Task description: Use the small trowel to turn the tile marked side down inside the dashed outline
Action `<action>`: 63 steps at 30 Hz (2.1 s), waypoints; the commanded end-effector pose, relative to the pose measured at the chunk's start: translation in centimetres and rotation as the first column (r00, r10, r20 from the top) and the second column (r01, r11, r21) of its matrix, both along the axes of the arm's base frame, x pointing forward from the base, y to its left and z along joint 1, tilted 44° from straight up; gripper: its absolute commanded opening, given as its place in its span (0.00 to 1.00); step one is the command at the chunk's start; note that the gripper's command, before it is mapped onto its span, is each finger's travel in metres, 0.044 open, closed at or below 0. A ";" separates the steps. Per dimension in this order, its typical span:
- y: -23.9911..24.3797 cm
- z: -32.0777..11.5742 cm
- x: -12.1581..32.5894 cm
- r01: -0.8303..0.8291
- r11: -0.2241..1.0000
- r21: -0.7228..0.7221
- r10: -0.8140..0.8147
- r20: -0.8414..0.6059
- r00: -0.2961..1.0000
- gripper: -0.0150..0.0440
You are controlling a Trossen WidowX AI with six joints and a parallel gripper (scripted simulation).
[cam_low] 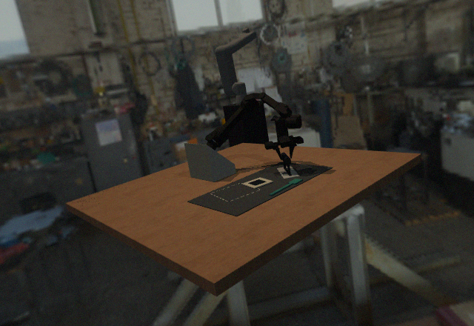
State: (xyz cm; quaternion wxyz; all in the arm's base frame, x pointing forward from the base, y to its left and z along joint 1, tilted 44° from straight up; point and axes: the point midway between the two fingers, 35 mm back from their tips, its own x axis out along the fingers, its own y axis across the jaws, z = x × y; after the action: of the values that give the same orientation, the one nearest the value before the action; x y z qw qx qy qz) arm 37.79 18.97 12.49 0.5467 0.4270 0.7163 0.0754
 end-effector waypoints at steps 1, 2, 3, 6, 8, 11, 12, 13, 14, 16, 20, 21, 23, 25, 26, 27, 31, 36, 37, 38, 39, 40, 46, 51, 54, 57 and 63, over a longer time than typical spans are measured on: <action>0.0 -0.4 -0.1 0.004 1.000 -0.006 -0.004 -0.008 1.000 0.52; 0.0 -0.4 -0.1 0.004 1.000 -0.006 -0.004 -0.008 1.000 0.51; 0.0 -0.4 -0.1 0.004 1.000 -0.006 -0.004 -0.008 1.000 0.50; 0.0 -0.4 -0.1 0.004 1.000 -0.006 -0.004 -0.008 1.000 0.47; 0.0 -0.4 -0.1 0.004 1.000 -0.006 -0.004 -0.008 1.000 0.47; 0.0 -0.4 -0.1 0.004 1.000 -0.006 -0.004 -0.008 1.000 0.47; 0.0 -0.4 -0.1 0.004 1.000 -0.006 -0.004 -0.008 1.000 0.47; 0.0 -0.4 -0.1 0.004 1.000 -0.006 -0.004 -0.008 1.000 0.47; 0.0 -0.4 -0.1 0.004 1.000 -0.006 -0.004 -0.008 1.000 0.47; 0.0 -0.4 -0.1 0.004 1.000 -0.006 -0.004 -0.008 1.000 0.47; 0.0 -0.4 -0.1 0.004 1.000 -0.006 -0.004 -0.008 1.000 0.47; 0.0 -0.4 -0.1 0.004 1.000 -0.006 -0.004 -0.008 1.000 0.47; 0.0 -0.4 -0.1 0.004 1.000 -0.006 -0.004 -0.008 1.000 0.47; 0.0 -0.4 -0.1 -0.010 1.000 -0.005 0.010 0.005 1.000 0.47; 0.0 -0.4 -0.1 -0.027 1.000 -0.005 0.027 0.022 0.999 0.47; 0.0 -0.4 -0.1 -0.048 0.999 -0.004 0.048 0.042 0.998 0.47; 0.0 -0.4 -0.1 -0.132 0.991 -0.007 0.132 0.123 0.984 0.47; 0.0 -0.4 -0.1 -0.235 0.972 -0.020 0.233 0.222 0.947 0.47; 0.0 -0.4 -0.1 -0.255 0.967 -0.023 0.253 0.241 0.937 0.47; 0.0 -0.4 -0.1 -0.275 0.961 -0.028 0.272 0.260 0.926 0.47; 0.0 -0.4 -0.1 -0.294 0.955 -0.032 0.291 0.279 0.915 0.47; 0.0 -0.4 -0.1 -0.314 0.949 -0.037 0.310 0.298 0.903 0.47; 0.0 -0.4 -0.1 -0.425 0.902 -0.076 0.417 0.405 0.814 0.47; 0.0 -0.4 -0.1 -0.508 0.853 -0.118 0.496 0.485 0.720 0.47; 0.0 -0.4 -0.1 -0.553 0.820 -0.147 0.538 0.529 0.656 0.47; 0.0 -0.4 -0.1 -0.595 0.784 -0.179 0.576 0.569 0.587 0.47; 0.0 -0.4 -0.1 -0.663 0.705 -0.250 0.637 0.636 0.437 0.47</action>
State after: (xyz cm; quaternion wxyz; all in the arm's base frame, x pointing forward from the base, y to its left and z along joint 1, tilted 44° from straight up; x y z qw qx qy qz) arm 37.72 18.90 12.18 0.6847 0.1089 0.5929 0.4096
